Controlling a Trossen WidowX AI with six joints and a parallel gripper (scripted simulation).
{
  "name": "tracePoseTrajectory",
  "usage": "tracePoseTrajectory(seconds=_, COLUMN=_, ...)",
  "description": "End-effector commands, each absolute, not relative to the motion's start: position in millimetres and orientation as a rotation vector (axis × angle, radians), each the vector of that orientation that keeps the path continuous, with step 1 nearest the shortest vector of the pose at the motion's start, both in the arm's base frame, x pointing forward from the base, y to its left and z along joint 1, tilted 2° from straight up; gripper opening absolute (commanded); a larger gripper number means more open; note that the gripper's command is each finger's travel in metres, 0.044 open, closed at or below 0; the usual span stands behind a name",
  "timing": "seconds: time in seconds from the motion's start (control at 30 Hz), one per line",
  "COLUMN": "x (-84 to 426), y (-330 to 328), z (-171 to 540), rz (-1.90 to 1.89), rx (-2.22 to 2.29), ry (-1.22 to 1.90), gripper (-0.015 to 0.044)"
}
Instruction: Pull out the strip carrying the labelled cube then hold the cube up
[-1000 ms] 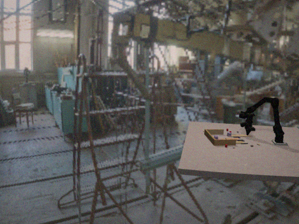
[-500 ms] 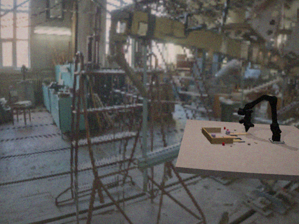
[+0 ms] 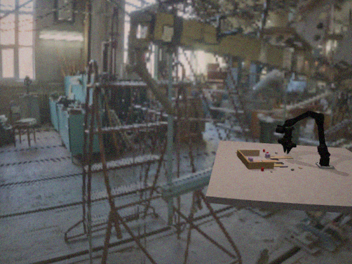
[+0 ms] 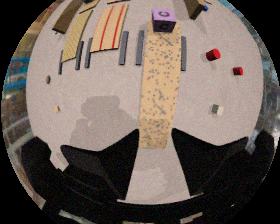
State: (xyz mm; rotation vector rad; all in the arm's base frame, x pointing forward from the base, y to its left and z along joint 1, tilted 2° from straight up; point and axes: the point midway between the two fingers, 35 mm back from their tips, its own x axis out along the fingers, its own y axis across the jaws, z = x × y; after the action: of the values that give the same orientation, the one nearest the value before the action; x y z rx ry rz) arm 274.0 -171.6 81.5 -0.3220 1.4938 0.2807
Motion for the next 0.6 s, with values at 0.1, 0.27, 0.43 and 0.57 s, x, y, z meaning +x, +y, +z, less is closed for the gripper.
tracePoseTrajectory(seconds=0.1, x=299.8, y=-162.4, z=86.6, rz=0.284, rx=-0.340, ry=1.488, gripper=0.0394)
tracePoseTrajectory(seconds=0.27, x=314.5, y=-156.8, z=88.5, rz=0.284, rx=-0.339, ry=1.487, gripper=0.0440)
tracePoseTrajectory(seconds=0.43, x=328.4, y=-151.6, z=90.6, rz=0.284, rx=-0.339, ry=1.485, gripper=0.0440)
tracePoseTrajectory(seconds=0.57, x=339.7, y=-147.8, z=92.5, rz=0.284, rx=-0.339, ry=1.484, gripper=0.0440)
